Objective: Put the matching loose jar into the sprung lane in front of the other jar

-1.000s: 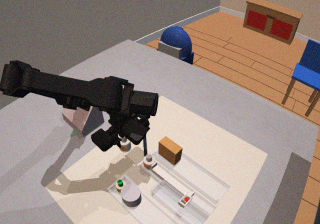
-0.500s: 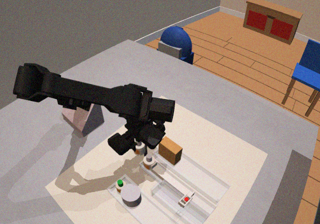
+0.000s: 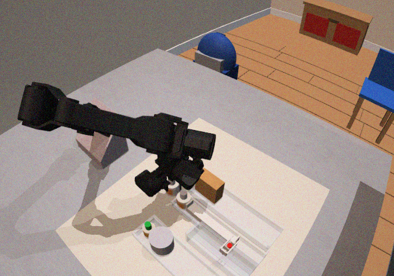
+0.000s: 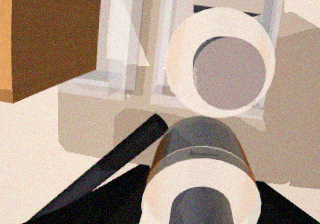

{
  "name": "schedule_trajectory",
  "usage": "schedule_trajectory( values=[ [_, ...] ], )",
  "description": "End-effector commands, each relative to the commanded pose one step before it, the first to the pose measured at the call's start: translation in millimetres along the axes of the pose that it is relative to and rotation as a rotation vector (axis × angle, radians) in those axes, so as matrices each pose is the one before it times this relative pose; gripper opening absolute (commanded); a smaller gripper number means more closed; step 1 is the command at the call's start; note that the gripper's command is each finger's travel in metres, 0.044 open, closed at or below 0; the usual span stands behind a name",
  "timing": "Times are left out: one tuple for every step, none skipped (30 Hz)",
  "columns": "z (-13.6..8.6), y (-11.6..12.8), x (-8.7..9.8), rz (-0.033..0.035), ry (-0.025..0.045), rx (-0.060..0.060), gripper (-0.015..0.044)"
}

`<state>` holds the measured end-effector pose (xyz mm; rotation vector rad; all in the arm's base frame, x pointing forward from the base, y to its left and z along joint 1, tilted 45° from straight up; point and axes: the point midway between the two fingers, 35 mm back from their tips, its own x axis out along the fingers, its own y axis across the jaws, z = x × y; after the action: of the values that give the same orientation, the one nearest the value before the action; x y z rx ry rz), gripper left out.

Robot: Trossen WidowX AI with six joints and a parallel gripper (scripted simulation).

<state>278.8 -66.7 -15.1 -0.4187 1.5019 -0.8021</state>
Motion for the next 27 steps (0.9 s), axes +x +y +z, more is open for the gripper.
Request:
schedule_trajectory(
  values=[
    [2.04,-0.15,0.51,-0.00354,-0.00356,-0.0032,0.0],
    [0.41,0.01,0.01,0.00001,-0.00002,0.0,0.0],
    [0.41,0.01,0.01,0.00001,-0.00002,0.0,0.0],
    [0.41,0.01,0.01,0.00001,-0.00002,0.0,0.0],
    [0.41,0.01,0.01,0.00001,-0.00002,0.0,0.0],
    [0.41,0.01,0.01,0.00001,-0.00002,0.0,0.0],
    [0.41,0.01,0.01,0.00001,-0.00002,0.0,0.0],
    [0.41,0.01,0.01,0.00001,-0.00002,0.0,0.0],
    [0.41,0.01,0.01,0.00001,-0.00002,0.0,0.0],
    [0.41,0.01,0.01,0.00001,-0.00002,0.0,0.0],
    [0.41,0.01,0.01,0.00001,-0.00002,0.0,0.0],
    [0.41,0.01,0.01,0.00001,-0.00002,0.0,0.0],
    [0.41,0.01,0.01,0.00001,-0.00002,0.0,0.0],
    [0.41,0.01,0.01,0.00001,-0.00002,0.0,0.0],
    [0.41,0.01,0.01,0.00001,-0.00002,0.0,0.0],
    [0.41,0.01,0.01,0.00001,-0.00002,0.0,0.0],
    [0.41,0.01,0.01,0.00001,-0.00002,0.0,0.0],
    [0.41,0.01,0.01,0.00001,-0.00002,0.0,0.0],
    [0.41,0.01,0.01,0.00001,-0.00002,0.0,0.0],
    [0.41,0.01,0.01,0.00001,-0.00002,0.0,0.0],
    [0.41,0.01,0.01,0.00001,-0.00002,0.0,0.0],
    [0.41,0.01,0.01,0.00001,-0.00002,0.0,0.0],
    [0.41,0.01,0.0,0.00001,-0.00002,0.0,0.0],
    [0.41,0.01,0.0,0.00001,-0.00002,0.0,0.0],
    [0.41,0.01,0.01,0.00001,-0.00002,0.0,0.0],
    [0.41,0.01,0.01,0.00001,-0.00002,0.0,0.0],
    [0.41,0.01,0.01,0.00001,-0.00002,0.0,0.0]
  ],
)
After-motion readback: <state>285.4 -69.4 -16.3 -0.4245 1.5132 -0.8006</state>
